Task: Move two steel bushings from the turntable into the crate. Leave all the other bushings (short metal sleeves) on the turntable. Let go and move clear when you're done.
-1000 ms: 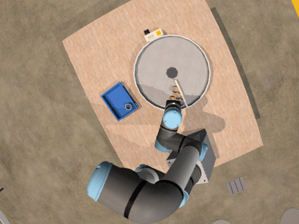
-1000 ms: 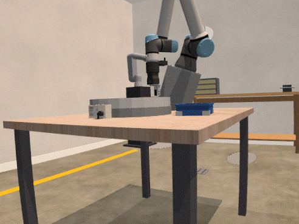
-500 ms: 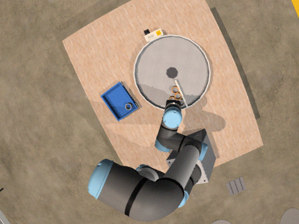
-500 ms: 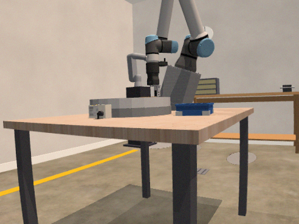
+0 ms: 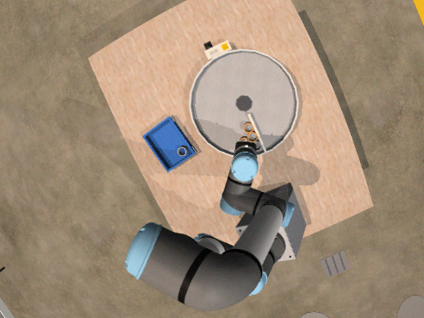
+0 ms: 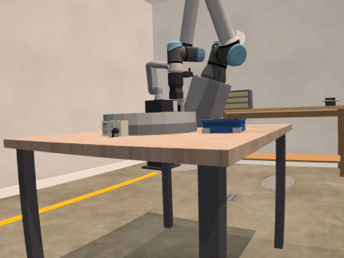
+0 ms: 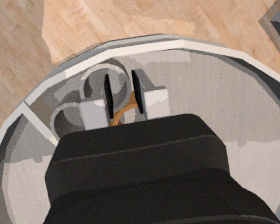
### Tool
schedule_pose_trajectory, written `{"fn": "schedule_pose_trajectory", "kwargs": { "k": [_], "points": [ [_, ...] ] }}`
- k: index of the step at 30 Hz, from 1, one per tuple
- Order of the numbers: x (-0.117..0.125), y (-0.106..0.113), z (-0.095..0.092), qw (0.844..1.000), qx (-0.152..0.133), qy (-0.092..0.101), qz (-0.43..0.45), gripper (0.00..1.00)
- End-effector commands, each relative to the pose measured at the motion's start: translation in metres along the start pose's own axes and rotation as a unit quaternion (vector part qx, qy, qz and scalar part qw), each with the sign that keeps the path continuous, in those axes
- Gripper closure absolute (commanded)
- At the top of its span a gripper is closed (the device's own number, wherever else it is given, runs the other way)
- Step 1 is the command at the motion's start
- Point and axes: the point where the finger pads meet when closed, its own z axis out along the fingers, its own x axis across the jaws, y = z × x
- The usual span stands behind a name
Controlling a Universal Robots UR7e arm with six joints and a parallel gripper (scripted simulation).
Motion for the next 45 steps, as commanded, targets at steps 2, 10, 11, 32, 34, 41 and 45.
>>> {"fn": "schedule_pose_trajectory", "kwargs": {
  "k": [2, 10, 11, 32, 34, 41, 45],
  "points": [
    [0.0, 0.0, 0.001, 1.0, -0.001, 0.0, 0.0, 0.55],
    [0.0, 0.0, 0.003, 1.0, -0.001, 0.0, 0.0, 0.55],
    [0.0, 0.0, 0.004, 1.0, -0.001, 0.0, 0.0, 0.55],
    [0.0, 0.0, 0.009, 1.0, -0.001, 0.0, 0.0, 0.55],
    [0.0, 0.0, 0.009, 1.0, -0.001, 0.0, 0.0, 0.55],
    [0.0, 0.0, 0.009, 1.0, -0.001, 0.0, 0.0, 0.55],
    [0.0, 0.0, 0.013, 1.0, -0.001, 0.0, 0.0, 0.55]
  ]
}}
